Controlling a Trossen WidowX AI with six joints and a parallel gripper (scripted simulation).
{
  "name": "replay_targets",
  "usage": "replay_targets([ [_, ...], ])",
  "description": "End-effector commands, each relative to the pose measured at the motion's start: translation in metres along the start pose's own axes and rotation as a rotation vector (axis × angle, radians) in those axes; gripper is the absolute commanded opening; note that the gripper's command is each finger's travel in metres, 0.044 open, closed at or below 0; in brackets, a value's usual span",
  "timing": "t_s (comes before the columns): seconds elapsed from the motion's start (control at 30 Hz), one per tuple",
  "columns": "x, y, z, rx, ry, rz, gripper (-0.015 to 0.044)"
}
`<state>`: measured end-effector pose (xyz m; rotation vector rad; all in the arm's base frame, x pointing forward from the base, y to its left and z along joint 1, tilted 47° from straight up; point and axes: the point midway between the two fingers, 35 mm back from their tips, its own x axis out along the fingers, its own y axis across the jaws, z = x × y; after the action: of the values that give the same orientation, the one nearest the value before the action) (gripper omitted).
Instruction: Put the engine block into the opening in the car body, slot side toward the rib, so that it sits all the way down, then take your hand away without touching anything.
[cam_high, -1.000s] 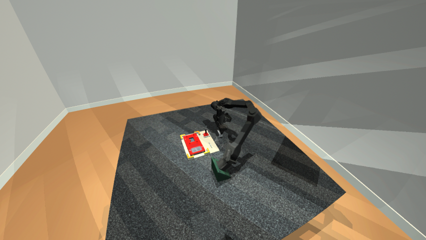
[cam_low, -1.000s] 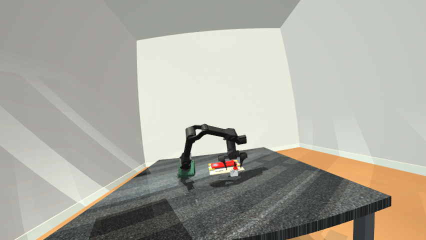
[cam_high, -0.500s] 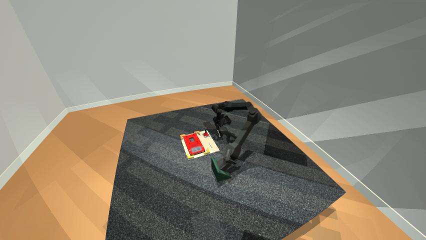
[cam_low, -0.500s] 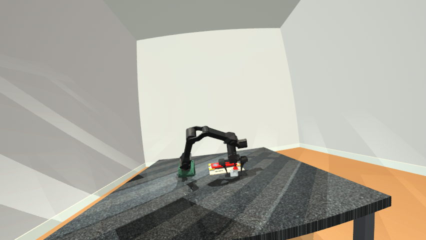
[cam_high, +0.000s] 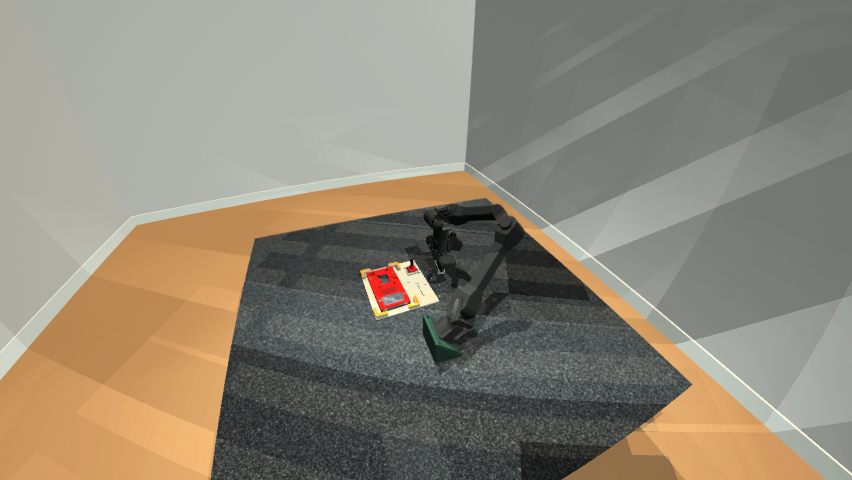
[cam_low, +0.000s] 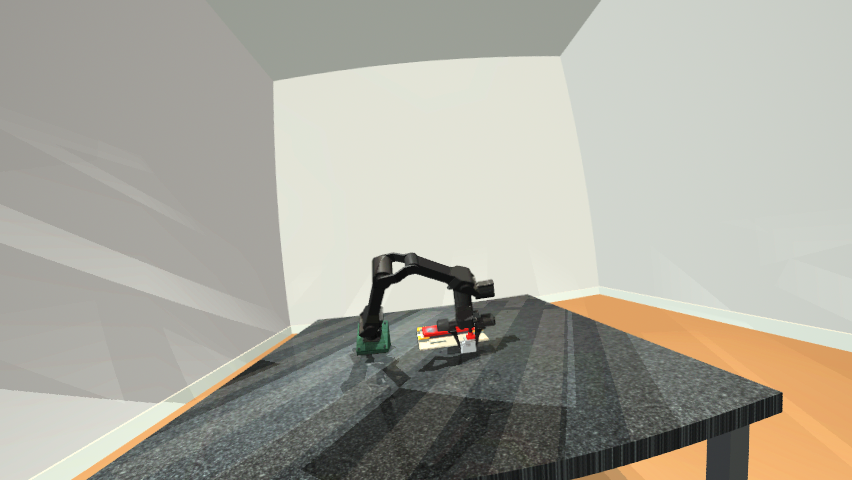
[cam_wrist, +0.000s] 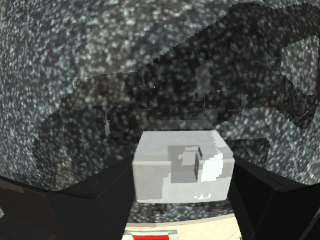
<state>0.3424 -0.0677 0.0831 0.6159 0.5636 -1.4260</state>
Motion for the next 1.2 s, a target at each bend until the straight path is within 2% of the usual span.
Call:
replay_targets([
  [0.0, 0.001, 0.000, 0.000, -0.006, -0.003, -0.001, 0.0190],
  [0.03, 0.001, 0.000, 0.000, -0.006, -0.003, -0.001, 0.0183],
  [0.27, -0.008, 0.004, -0.006, -0.070, 0.014, 0.017, 0.0000],
  [1.17, -0.090, 0.006, -0.005, -0.035, 0.011, 0.010, 0.0000],
])
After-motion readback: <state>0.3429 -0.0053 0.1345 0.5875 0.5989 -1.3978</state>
